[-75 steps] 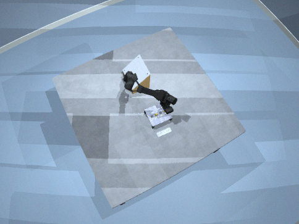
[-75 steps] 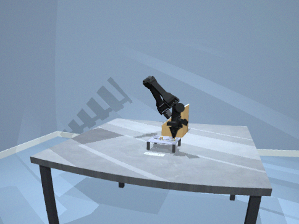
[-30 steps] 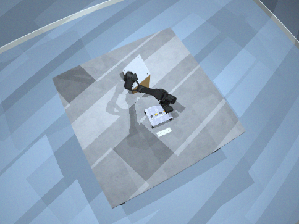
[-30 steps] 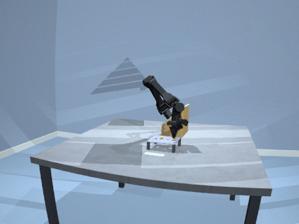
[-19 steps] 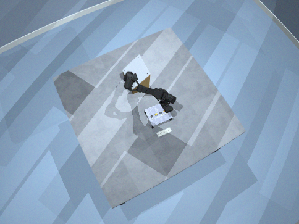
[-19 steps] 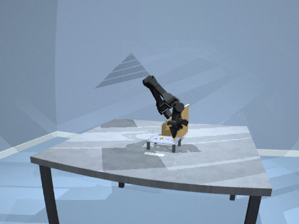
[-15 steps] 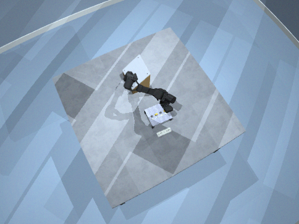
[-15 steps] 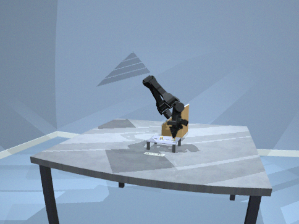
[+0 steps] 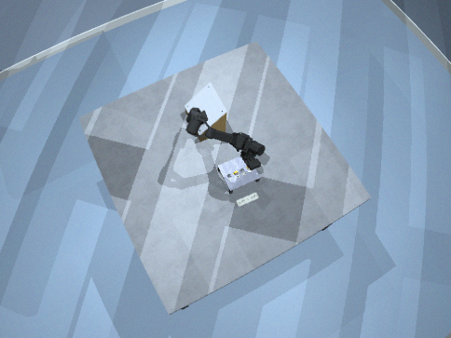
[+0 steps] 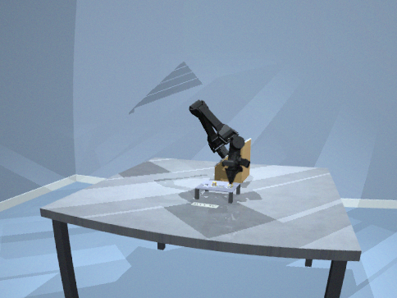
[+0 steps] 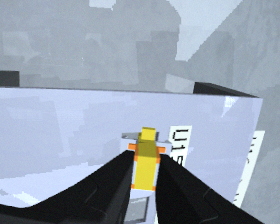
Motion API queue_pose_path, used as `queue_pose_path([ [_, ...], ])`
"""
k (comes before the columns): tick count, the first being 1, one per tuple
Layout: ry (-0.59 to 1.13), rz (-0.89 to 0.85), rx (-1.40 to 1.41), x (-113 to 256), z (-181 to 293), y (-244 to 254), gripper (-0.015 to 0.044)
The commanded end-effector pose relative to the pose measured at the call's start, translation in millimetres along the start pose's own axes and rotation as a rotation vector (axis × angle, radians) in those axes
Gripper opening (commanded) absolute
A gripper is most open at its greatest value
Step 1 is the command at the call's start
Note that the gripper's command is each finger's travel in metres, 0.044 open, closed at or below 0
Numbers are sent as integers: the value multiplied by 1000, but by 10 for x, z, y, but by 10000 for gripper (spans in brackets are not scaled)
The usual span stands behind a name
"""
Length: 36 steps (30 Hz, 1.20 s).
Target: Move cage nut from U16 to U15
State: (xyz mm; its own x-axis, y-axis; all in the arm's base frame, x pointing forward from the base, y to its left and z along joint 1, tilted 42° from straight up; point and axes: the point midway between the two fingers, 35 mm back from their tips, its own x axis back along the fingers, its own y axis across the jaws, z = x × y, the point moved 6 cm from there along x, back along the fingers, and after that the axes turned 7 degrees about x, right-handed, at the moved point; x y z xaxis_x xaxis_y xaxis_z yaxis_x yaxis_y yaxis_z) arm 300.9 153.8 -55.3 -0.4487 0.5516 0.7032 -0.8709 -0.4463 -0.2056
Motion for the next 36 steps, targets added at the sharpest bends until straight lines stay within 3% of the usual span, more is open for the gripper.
queue_pose_path([
  [1,5,9,3,3,5,4,27],
  [36,10,46,3,1,-3,65,27],
])
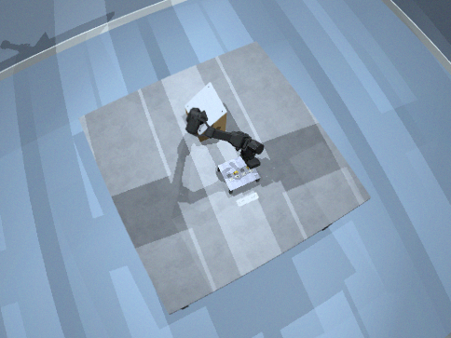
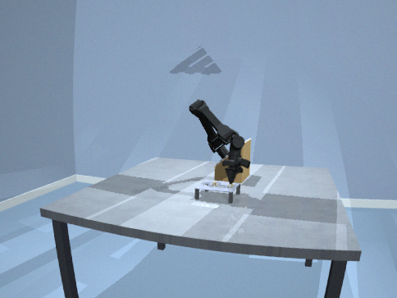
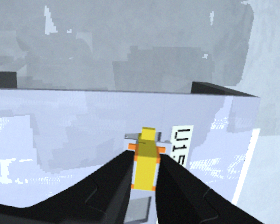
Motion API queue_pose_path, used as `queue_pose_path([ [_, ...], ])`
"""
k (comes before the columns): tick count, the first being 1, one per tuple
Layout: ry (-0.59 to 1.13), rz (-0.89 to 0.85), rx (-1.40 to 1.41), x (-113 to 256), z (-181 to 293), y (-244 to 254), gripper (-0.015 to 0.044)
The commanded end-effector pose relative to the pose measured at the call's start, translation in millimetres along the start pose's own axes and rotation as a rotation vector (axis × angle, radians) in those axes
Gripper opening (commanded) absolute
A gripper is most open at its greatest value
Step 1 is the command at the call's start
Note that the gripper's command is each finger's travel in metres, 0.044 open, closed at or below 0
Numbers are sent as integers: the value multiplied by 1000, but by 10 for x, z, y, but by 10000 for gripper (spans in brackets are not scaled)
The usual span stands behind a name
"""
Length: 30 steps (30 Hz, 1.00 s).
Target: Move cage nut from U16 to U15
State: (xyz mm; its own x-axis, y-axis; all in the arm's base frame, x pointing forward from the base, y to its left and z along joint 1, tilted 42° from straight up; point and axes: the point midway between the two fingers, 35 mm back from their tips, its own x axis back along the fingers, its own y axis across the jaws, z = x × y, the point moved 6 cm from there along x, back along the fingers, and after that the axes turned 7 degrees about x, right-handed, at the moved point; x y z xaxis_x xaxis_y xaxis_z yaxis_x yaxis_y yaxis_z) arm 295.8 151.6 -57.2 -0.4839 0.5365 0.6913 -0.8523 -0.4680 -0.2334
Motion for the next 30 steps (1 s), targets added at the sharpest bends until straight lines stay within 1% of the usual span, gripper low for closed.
queue_pose_path([
  [1,6,8,3,5,5,10,27],
  [30,9,38,4,8,-3,62,27],
])
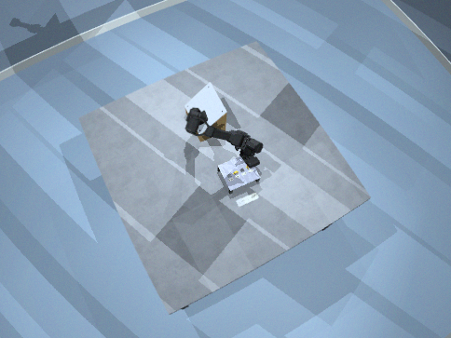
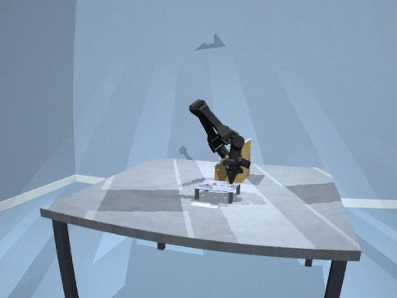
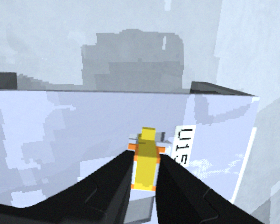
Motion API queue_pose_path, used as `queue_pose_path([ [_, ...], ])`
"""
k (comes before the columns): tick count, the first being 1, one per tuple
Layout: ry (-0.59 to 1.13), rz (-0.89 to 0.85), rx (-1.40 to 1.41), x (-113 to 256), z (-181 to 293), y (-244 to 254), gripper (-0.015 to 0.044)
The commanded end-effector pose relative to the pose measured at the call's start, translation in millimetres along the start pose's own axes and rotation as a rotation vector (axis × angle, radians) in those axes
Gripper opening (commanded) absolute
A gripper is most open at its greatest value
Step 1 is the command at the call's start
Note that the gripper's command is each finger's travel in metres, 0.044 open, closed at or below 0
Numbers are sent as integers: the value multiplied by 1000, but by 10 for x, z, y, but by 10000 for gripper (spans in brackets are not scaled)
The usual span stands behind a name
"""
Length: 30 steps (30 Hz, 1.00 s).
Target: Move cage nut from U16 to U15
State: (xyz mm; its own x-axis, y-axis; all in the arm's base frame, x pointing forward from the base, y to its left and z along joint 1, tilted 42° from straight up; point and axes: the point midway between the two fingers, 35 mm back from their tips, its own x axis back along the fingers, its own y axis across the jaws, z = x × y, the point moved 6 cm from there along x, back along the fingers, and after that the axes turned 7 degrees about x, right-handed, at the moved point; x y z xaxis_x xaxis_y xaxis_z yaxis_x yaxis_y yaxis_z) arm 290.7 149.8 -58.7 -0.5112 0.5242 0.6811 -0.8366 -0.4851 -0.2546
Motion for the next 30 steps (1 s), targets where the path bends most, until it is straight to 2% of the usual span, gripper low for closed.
queue_pose_path([
  [1,6,8,3,4,5,9,27],
  [30,10,40,3,7,-2,60,27],
])
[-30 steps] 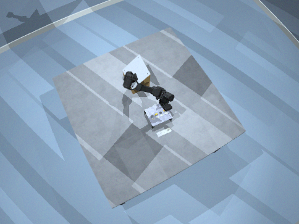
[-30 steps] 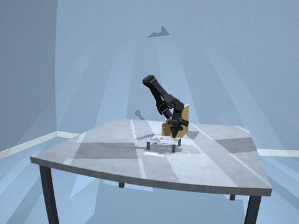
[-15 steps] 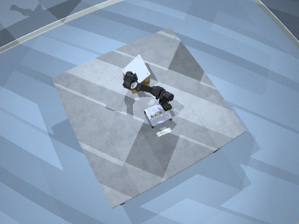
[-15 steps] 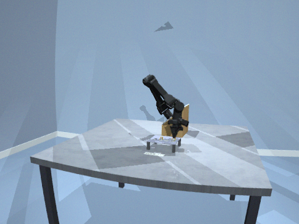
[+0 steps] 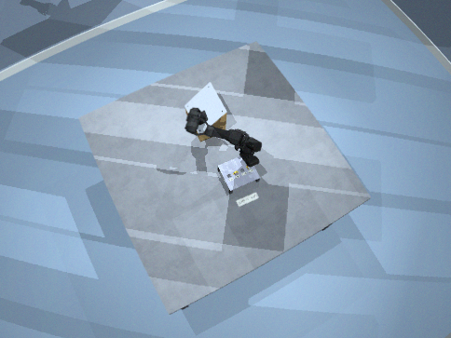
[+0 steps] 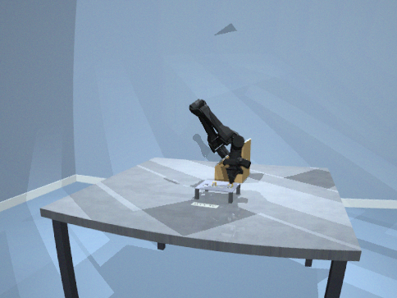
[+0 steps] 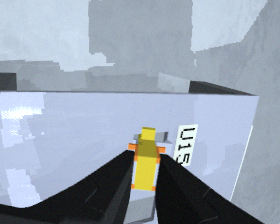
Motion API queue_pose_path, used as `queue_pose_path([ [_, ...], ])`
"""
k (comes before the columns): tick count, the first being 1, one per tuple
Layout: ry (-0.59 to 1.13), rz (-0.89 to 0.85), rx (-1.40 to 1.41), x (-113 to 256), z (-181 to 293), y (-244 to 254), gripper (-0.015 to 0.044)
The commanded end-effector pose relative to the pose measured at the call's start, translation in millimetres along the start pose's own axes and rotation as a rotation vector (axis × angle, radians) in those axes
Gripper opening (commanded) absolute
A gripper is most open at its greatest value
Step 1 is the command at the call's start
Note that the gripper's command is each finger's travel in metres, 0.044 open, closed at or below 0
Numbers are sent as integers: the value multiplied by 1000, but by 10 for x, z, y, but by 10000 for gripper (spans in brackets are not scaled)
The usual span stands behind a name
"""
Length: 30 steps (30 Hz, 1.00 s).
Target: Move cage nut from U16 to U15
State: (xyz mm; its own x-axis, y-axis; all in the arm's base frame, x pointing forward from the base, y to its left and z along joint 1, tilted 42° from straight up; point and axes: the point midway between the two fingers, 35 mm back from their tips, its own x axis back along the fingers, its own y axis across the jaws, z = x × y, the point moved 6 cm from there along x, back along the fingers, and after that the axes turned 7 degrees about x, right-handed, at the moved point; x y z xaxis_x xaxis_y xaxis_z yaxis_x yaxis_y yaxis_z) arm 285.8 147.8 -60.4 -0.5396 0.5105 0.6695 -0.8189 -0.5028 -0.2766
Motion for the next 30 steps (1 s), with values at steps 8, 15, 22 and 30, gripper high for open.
queue_pose_path([
  [8,6,14,3,4,4,17,27],
  [15,6,9,3,2,4,18,27],
  [22,6,6,3,0,4,17,27],
  [30,5,4,3,-3,2,12,27],
])
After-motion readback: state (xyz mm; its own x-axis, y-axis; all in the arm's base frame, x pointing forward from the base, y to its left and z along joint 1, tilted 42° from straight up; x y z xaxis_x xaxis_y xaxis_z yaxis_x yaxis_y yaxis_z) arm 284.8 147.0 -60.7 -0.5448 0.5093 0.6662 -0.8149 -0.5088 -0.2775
